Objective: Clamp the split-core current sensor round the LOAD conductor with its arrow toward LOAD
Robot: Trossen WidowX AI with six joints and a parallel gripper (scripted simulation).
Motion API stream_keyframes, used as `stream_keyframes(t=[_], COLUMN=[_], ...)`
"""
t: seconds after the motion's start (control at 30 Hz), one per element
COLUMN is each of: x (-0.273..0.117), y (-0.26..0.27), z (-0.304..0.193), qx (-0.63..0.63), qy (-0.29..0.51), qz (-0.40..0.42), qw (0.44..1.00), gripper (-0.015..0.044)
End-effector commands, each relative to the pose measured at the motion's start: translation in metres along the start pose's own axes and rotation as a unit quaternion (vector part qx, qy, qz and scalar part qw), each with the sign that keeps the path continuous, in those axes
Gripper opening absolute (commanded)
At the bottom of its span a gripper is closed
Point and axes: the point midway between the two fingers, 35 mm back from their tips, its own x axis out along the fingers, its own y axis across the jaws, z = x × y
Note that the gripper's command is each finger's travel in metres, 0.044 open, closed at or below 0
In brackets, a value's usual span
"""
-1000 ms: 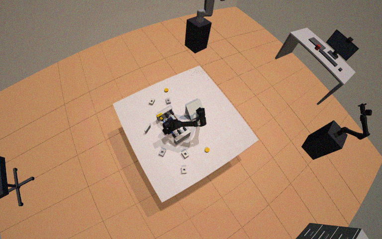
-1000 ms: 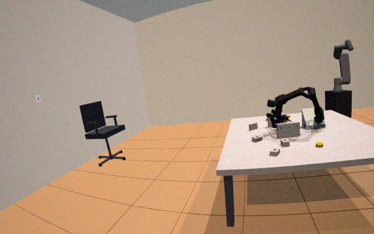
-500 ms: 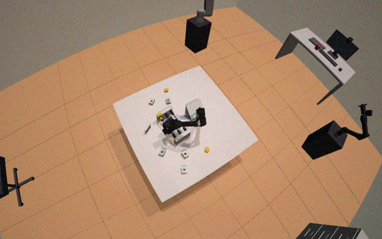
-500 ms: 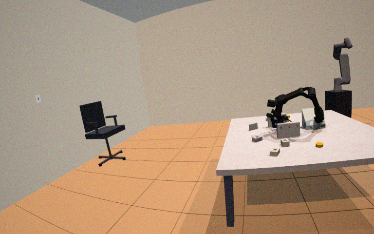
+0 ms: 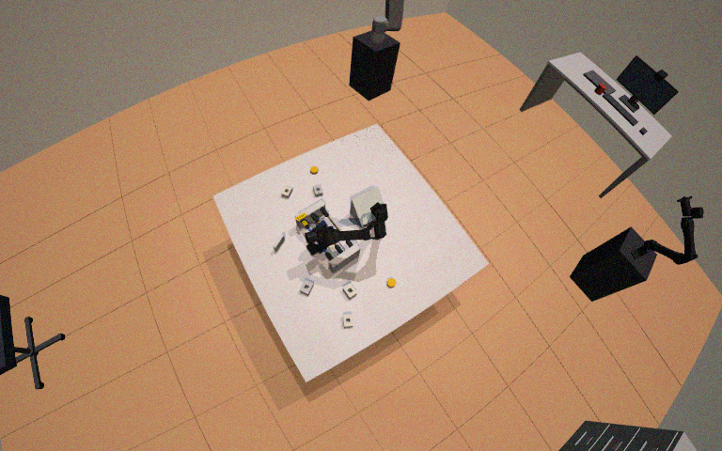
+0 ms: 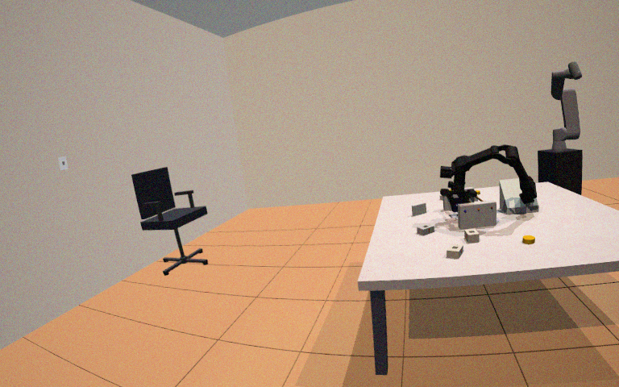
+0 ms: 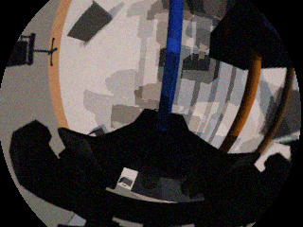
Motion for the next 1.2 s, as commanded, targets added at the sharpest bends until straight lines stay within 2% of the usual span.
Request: stream_keyframes(t=[0.0,0.37,0.7,1.17], x=[-0.0004,0.0045,0.0002,0.0002], y=[0.0001,-0.0008,-0.0007,-0.0007], z=[0.0008,0.0005,0.0001,0.0001], qx=[-0.002,-0.002,0.0,0.0], qy=[-0.002,-0.001,0.0,0.0], qz=[-0.021,-0.02,-0.019,-0.019], qw=[1.0,1.0,1.0,1.0], gripper=[0.0,0.0,0.0263,0.0264])
